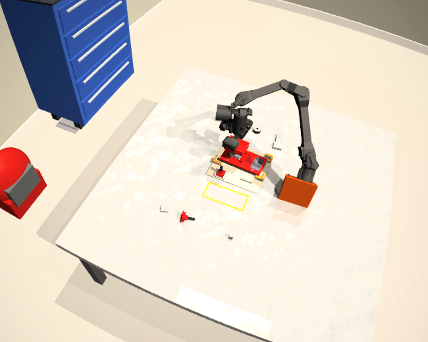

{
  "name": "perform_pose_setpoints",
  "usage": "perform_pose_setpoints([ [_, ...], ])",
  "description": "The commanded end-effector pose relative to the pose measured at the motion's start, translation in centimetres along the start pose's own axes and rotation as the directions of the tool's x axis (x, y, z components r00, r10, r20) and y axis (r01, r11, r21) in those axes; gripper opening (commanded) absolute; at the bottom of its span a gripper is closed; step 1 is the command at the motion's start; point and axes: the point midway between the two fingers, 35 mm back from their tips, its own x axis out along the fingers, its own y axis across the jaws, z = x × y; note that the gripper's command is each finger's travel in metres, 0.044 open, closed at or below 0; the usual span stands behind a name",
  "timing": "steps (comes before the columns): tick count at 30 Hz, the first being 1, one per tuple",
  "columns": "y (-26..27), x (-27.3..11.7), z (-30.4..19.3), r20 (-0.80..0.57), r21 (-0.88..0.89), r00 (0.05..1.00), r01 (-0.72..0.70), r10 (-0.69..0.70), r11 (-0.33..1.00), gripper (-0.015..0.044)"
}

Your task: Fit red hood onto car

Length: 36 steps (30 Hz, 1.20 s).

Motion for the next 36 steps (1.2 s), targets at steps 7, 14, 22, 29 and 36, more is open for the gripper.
perform_pose_setpoints([
  [7,-1.4,0.3,-0.1,0.006,-0.036,1.000,0.007,-0.007,0.999,0.0000],
  [14,-1.6,3.2,0.0,0.007,-0.036,1.000,0.007,-0.007,0.999,0.0000],
  [22,-1.7,4.8,0.1,0.007,-0.036,1.000,0.009,-0.009,0.999,0.0000],
  [29,-1.7,4.8,0.1,0.007,-0.036,1.000,0.009,-0.009,0.999,0.0000],
  [36,-1.7,4.8,0.1,0.007,-0.036,1.000,0.009,-0.009,0.999,0.0000],
])
